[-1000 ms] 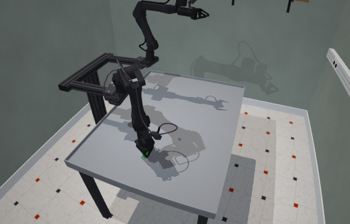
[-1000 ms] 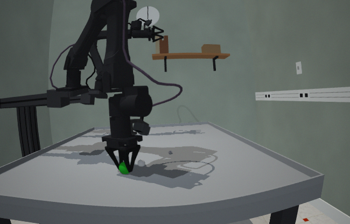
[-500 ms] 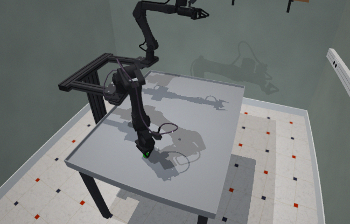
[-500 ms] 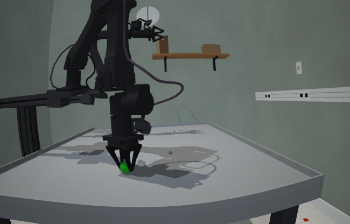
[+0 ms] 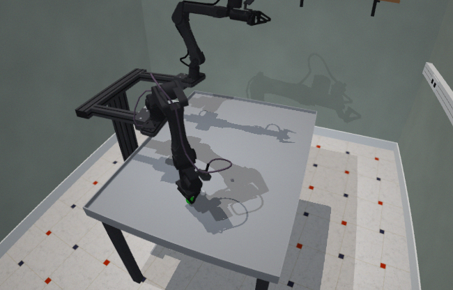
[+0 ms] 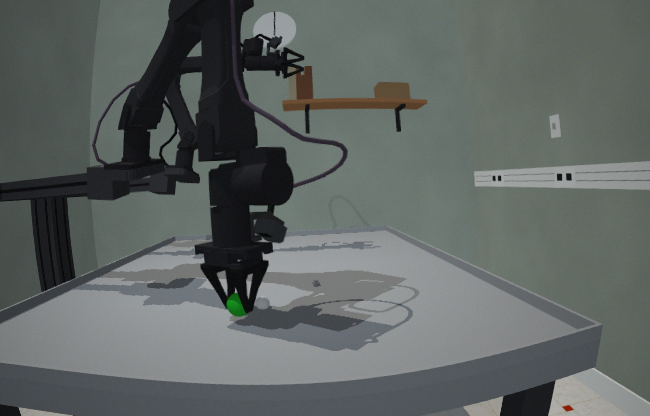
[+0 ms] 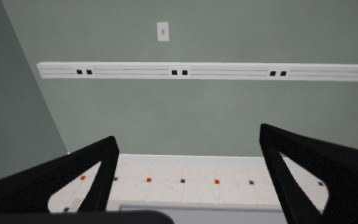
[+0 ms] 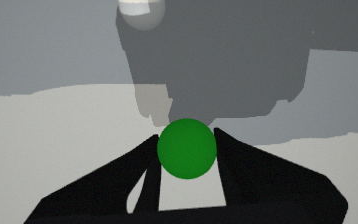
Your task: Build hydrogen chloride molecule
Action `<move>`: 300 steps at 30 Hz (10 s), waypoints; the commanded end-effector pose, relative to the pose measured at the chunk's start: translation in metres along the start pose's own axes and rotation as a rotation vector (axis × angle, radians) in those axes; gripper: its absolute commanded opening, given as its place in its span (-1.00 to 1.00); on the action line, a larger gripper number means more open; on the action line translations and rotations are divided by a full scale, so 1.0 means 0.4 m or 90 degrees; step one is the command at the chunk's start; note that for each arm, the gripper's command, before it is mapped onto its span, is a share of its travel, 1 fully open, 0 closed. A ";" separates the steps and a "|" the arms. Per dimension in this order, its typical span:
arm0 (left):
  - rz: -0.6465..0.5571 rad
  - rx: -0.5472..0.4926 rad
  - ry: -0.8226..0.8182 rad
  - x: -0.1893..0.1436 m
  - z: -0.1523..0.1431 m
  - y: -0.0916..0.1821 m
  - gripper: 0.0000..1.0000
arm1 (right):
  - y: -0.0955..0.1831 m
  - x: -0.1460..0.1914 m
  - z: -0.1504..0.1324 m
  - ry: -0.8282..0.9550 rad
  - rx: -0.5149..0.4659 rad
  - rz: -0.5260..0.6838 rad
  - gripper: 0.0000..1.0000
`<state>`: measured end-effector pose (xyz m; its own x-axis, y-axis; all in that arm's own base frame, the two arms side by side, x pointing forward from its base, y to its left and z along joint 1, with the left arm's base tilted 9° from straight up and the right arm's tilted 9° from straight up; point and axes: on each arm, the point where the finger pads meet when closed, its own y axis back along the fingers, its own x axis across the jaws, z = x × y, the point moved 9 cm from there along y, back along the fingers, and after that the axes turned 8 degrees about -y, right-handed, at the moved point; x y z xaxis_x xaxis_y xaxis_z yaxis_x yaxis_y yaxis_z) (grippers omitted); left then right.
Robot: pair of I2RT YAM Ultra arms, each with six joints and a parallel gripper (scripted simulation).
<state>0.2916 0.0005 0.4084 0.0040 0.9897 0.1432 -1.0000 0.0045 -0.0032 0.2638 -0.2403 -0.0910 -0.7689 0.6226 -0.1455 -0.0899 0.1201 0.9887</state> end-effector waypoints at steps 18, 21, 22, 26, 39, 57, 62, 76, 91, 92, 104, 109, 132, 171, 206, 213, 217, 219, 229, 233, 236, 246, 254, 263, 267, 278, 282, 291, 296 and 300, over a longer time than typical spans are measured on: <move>-0.010 -0.007 -0.006 -0.003 0.015 0.021 1.00 | 0.128 -0.103 0.193 -0.034 -0.005 -0.020 -1.00; -0.010 -0.007 -0.006 -0.003 0.015 0.021 1.00 | 0.114 -0.085 0.248 -0.033 -0.004 -0.006 -1.00; -0.010 -0.007 -0.006 -0.003 0.015 0.021 1.00 | 0.114 -0.085 0.248 -0.033 -0.004 -0.006 -1.00; -0.010 -0.007 -0.006 -0.003 0.015 0.021 1.00 | 0.101 -0.062 0.299 -0.031 -0.003 0.009 -1.00; -0.010 -0.007 -0.006 -0.003 0.015 0.021 1.00 | 0.106 0.029 0.508 -0.031 -0.001 0.020 -1.00; -0.010 -0.007 -0.006 -0.003 0.015 0.021 1.00 | 0.082 0.193 0.742 -0.034 -0.027 -0.009 -1.00; -0.010 -0.007 -0.006 -0.003 0.015 0.021 1.00 | 0.075 0.270 0.802 -0.032 -0.028 -0.008 -1.00; -0.010 -0.007 -0.006 -0.003 0.015 0.021 1.00 | 0.060 0.473 0.911 -0.032 -0.029 -0.012 -1.00; -0.010 -0.007 -0.006 -0.003 0.015 0.021 1.00 | 0.042 0.697 0.965 -0.032 -0.035 -0.018 -1.00; -0.010 -0.007 -0.006 -0.003 0.015 0.021 1.00 | 0.046 0.695 0.963 -0.032 -0.032 -0.019 -1.00; -0.010 -0.007 -0.006 -0.003 0.015 0.021 1.00 | 0.067 0.699 0.986 0.006 -0.054 -0.011 -1.00; -0.010 -0.007 -0.006 -0.003 0.015 0.021 1.00 | 0.040 0.699 0.975 0.004 -0.047 -0.010 -1.00; -0.010 -0.007 -0.006 -0.003 0.015 0.021 1.00 | -0.030 0.696 0.962 0.002 -0.035 -0.004 -1.00; -0.010 -0.007 -0.006 -0.003 0.015 0.021 1.00 | -0.015 0.715 0.918 0.007 -0.014 0.001 -0.01; -0.010 -0.007 -0.006 -0.003 0.015 0.021 1.00 | 0.122 0.697 0.953 0.002 -0.019 -0.001 -0.01; -0.010 -0.007 -0.006 -0.003 0.015 0.021 0.00 | 0.187 0.659 0.990 -0.043 -0.087 -0.008 -0.01; -0.015 0.000 -0.006 -0.008 0.005 0.016 0.00 | 0.224 0.629 0.982 -0.075 -0.109 -0.006 -0.01; -0.023 0.034 -0.009 -0.024 -0.026 -0.010 0.00 | 0.239 0.614 0.972 -0.091 -0.116 -0.004 -0.01; -0.042 0.082 -0.028 -0.061 -0.053 -0.090 0.00 | 0.343 0.530 0.994 -0.157 -0.198 -0.014 -0.01; -0.065 0.125 -0.039 -0.095 -0.100 -0.128 0.00 | 0.401 0.485 1.003 -0.188 -0.243 -0.023 -0.01; -0.081 0.158 -0.049 -0.121 -0.135 -0.153 0.00 | 0.452 0.448 1.014 -0.214 -0.286 -0.031 -0.01; -0.120 0.228 -0.074 -0.186 -0.215 -0.211 0.00 | 0.542 0.381 0.983 -0.271 -0.349 -0.043 -0.01; -0.165 0.309 -0.108 -0.263 -0.320 -0.253 0.00 | 0.683 0.294 0.975 -0.328 -0.455 -0.070 -0.01; -0.198 0.367 -0.138 -0.325 -0.400 -0.279 0.00 | 0.735 0.261 0.914 -0.370 -0.485 -0.079 -0.01; -0.221 0.407 -0.158 -0.366 -0.460 -0.284 0.00 | 0.807 0.224 0.898 -0.394 -0.544 -0.098 -0.01; -0.270 0.489 -0.210 -0.450 -0.581 -0.287 0.00 | 0.911 0.178 0.825 -0.445 -0.623 -0.126 -0.01; -0.287 0.519 -0.229 -0.482 -0.631 -0.285 0.00 | 0.955 0.163 0.792 -0.462 -0.656 -0.139 -0.01; -0.338 0.599 -0.292 -0.559 -0.760 -0.256 0.00 | 1.067 0.134 0.705 -0.507 -0.749 -0.179 -0.01; -0.353 0.623 -0.311 -0.583 -0.800 -0.245 0.00 | 1.106 0.128 0.675 -0.518 -0.779 -0.193 -0.01; -0.372 0.655 -0.338 -0.610 -0.856 -0.225 0.00 | 1.152 0.126 0.635 -0.530 -0.817 -0.212 -0.01</move>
<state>0.3836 -0.1795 0.0400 0.6398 0.7339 0.2283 -0.4138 0.0786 0.9070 0.3563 0.0484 0.3233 -0.0870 0.9938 0.0688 -0.9471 -0.1040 0.3035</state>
